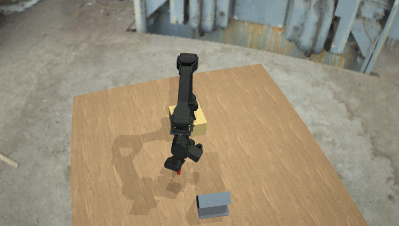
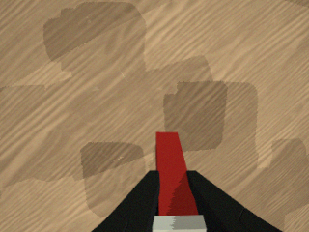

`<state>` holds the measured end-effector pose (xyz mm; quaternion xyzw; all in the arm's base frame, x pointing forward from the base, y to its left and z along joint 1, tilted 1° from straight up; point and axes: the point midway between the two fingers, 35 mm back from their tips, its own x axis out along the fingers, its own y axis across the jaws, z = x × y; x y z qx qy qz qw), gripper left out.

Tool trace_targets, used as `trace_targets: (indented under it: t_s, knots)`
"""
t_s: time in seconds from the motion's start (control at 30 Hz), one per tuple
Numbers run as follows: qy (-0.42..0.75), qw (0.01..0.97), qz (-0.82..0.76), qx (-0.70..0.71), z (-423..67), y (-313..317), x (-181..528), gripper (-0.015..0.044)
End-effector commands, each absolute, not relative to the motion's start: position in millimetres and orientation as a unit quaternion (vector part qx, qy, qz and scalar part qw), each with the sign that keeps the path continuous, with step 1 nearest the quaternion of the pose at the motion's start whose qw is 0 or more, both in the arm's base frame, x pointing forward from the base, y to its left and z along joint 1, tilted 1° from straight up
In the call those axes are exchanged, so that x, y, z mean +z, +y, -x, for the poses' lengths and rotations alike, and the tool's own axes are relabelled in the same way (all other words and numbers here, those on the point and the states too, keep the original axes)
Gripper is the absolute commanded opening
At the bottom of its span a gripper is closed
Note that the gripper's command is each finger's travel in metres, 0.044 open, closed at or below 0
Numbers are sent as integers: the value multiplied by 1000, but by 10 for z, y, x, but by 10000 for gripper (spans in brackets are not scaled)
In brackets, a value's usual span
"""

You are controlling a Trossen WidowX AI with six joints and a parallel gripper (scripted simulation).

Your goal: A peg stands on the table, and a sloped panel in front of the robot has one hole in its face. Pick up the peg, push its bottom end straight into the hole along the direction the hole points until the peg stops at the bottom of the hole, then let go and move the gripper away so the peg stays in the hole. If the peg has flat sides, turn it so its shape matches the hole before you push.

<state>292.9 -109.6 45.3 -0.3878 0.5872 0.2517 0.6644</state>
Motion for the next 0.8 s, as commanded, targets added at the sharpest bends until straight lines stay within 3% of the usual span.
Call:
trace_targets:
  t_s: [0.0,0.77]
  knots:
    - [587,672,385,237,-2944,-1077,442,0]
    - [567,724,361,158,-3050,-900,365,0]
